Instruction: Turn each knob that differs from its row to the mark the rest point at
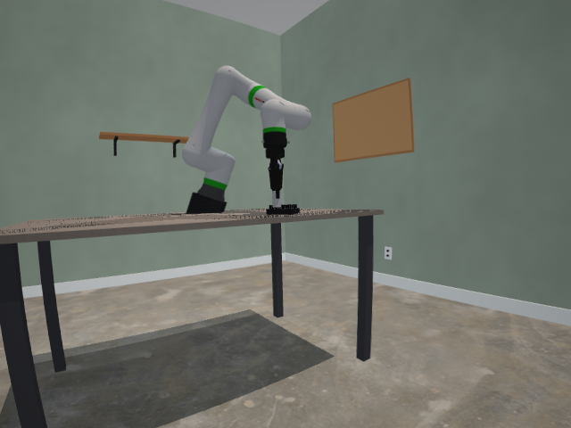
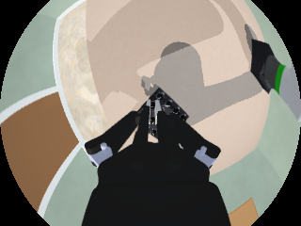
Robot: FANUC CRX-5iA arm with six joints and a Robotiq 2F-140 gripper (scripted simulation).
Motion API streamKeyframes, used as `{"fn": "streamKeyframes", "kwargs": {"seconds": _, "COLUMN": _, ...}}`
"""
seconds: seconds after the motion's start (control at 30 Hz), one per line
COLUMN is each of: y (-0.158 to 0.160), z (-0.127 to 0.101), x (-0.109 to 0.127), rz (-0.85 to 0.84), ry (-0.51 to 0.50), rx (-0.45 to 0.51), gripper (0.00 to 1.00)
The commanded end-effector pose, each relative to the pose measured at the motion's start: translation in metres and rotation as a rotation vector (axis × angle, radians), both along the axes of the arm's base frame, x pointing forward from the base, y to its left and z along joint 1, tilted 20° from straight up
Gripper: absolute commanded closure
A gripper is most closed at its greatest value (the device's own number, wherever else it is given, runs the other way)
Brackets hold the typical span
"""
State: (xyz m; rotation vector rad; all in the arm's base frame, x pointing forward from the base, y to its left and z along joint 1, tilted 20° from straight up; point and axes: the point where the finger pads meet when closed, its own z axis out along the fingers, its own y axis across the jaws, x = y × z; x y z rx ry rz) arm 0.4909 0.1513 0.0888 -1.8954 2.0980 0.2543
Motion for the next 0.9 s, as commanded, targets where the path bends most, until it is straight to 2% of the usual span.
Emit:
{"fn": "streamKeyframes", "kwargs": {"seconds": 0.0, "y": 0.0001, "z": 0.0002, "x": 0.0001, "rz": -0.097, "ry": 0.031, "rx": 0.001, "gripper": 0.95}}
{"fn": "streamKeyframes", "kwargs": {"seconds": 0.4, "y": 0.0001, "z": 0.0002, "x": 0.0001, "rz": -0.296, "ry": 0.099, "rx": 0.023, "gripper": 0.95}}
{"fn": "streamKeyframes", "kwargs": {"seconds": 0.87, "y": 0.0001, "z": 0.0002, "x": 0.0001, "rz": -0.344, "ry": 0.116, "rx": 0.028, "gripper": 0.95}}
